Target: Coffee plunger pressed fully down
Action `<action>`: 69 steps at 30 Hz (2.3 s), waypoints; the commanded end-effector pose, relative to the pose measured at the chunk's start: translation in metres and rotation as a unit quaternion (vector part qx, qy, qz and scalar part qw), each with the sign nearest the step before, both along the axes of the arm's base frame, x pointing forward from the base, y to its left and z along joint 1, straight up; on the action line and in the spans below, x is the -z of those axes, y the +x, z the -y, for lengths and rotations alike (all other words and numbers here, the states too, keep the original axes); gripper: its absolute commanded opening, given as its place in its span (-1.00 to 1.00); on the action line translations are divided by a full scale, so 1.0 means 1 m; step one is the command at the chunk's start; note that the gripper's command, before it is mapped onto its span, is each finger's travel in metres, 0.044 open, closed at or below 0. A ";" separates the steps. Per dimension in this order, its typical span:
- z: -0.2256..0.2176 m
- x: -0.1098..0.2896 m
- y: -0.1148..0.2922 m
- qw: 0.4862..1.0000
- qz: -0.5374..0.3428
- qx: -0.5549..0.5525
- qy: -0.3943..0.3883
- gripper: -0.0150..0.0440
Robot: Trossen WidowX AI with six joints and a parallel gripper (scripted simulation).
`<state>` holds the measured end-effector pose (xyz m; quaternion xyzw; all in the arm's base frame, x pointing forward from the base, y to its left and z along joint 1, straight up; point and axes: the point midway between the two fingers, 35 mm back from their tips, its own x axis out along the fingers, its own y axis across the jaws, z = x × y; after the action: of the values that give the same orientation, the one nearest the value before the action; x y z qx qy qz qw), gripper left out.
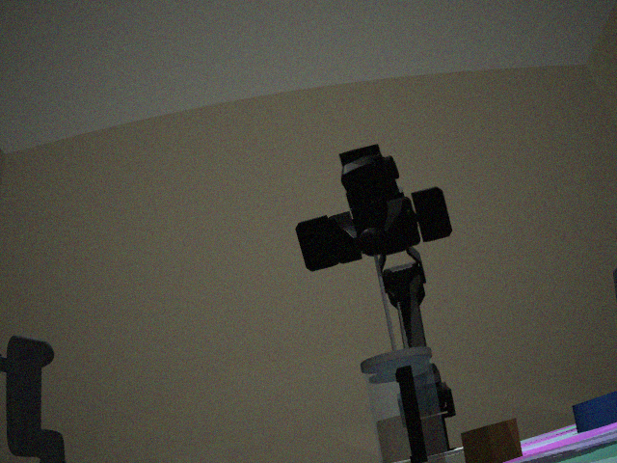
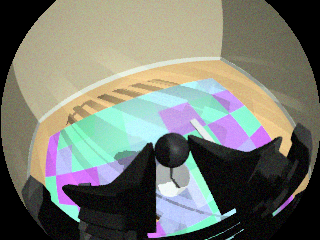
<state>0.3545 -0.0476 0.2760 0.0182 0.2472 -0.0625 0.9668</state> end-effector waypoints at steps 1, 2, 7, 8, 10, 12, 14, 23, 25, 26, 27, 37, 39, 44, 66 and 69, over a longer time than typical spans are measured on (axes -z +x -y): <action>0.000 0.005 0.001 1.000 0.000 0.000 -0.001 -0.05; 0.000 0.006 0.002 1.000 0.000 0.000 -0.001 -0.05; 0.001 0.014 0.003 1.000 0.000 0.000 -0.001 -0.05; 0.001 0.016 0.004 1.000 0.000 0.000 -0.001 -0.05; 0.001 0.019 0.004 1.000 0.000 0.000 -0.001 -0.05; 0.001 0.023 0.005 1.000 0.000 0.000 -0.001 -0.05; 0.001 0.026 0.006 1.000 0.000 0.000 -0.001 -0.05; 0.001 0.041 0.008 1.000 0.000 0.000 -0.001 -0.05; 0.001 0.044 0.009 1.000 0.000 0.000 -0.001 -0.05; 0.001 0.046 0.009 1.000 0.000 0.000 -0.001 -0.05; 0.001 0.047 0.009 1.000 0.000 0.000 -0.001 -0.05; 0.001 0.064 0.011 1.000 0.000 0.000 -0.001 -0.05; 0.001 0.067 0.012 1.000 0.000 0.000 -0.001 -0.05; 0.001 0.075 0.012 1.000 0.000 0.001 -0.001 -0.05; 0.002 0.108 0.020 1.000 0.000 0.001 -0.001 -0.05; 0.002 0.108 0.022 1.000 0.000 0.001 -0.001 -0.05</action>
<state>0.3806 -0.0500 0.2075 0.0135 0.1940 -0.0628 0.9789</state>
